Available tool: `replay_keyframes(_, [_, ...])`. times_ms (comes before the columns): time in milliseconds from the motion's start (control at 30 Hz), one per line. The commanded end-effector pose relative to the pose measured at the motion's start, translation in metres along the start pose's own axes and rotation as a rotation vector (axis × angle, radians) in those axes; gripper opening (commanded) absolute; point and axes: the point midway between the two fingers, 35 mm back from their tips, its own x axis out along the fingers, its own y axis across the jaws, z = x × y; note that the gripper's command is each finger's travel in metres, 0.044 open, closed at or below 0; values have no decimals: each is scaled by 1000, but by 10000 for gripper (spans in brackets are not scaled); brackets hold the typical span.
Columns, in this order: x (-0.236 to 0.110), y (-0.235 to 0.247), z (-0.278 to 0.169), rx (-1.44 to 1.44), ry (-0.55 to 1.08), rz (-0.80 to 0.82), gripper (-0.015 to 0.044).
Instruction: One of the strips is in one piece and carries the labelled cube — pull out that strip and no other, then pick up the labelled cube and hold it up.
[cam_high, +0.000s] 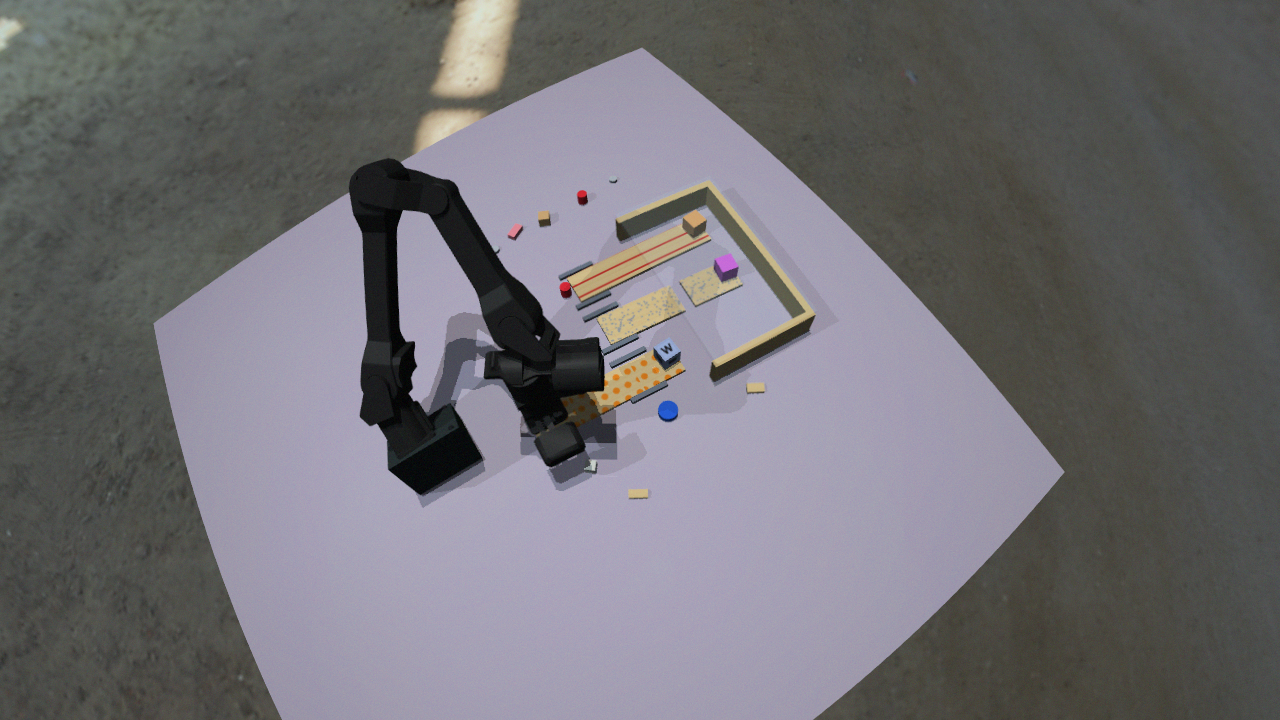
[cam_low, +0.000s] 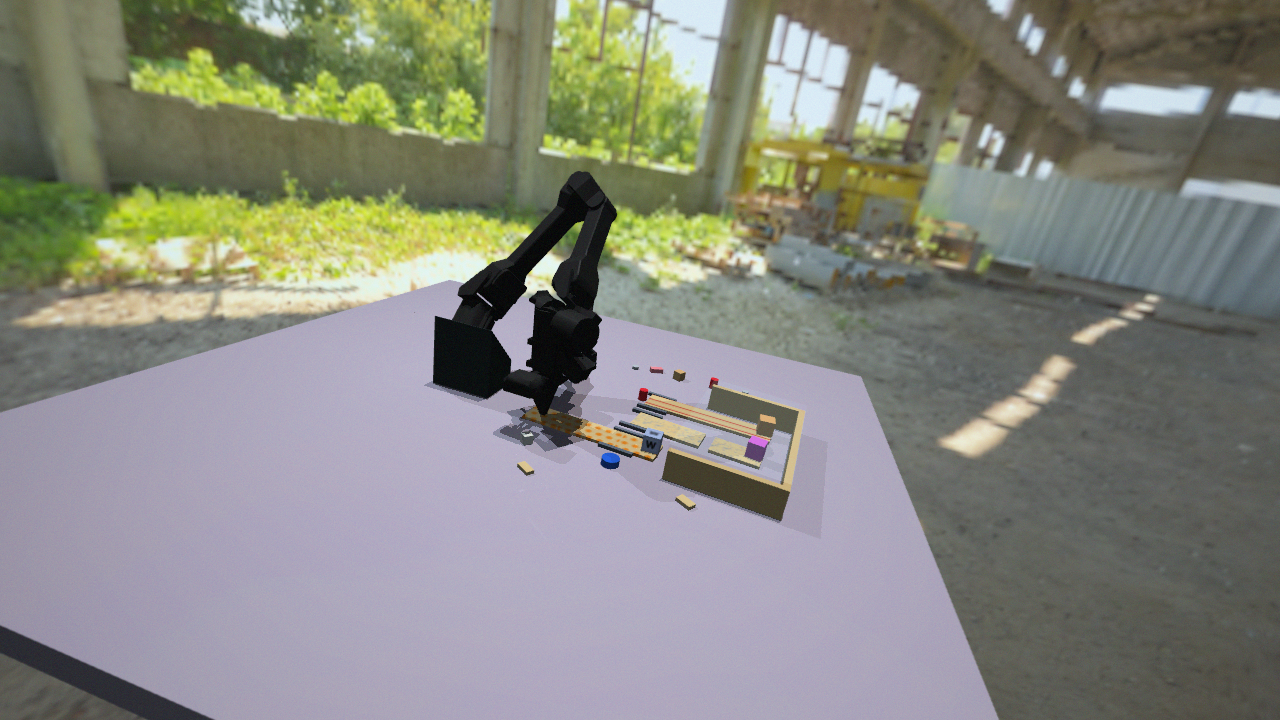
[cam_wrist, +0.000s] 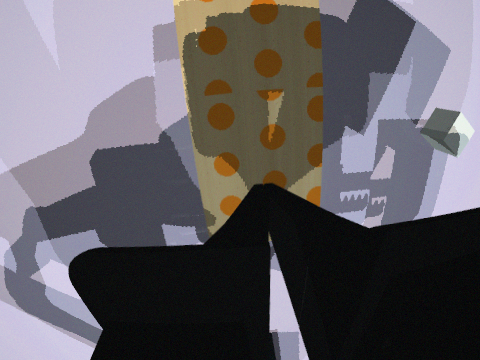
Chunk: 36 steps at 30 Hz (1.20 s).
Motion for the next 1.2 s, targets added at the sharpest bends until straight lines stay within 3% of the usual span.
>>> replay_keyframes(0, [4,1,-11,11,30,2,0])
replay_keyframes(233, [4,1,-11,11,30,2,0])
replay_keyframes(400, [-40,-1,3,10,28,-1,0])
replay_keyframes(600, [-42,-1,2,11,30,-1,0])
replay_keyframes(733, [-39,1,21,-124,29,2,105])
replay_keyframes(1167, [-43,2,58,-134,28,2,440])
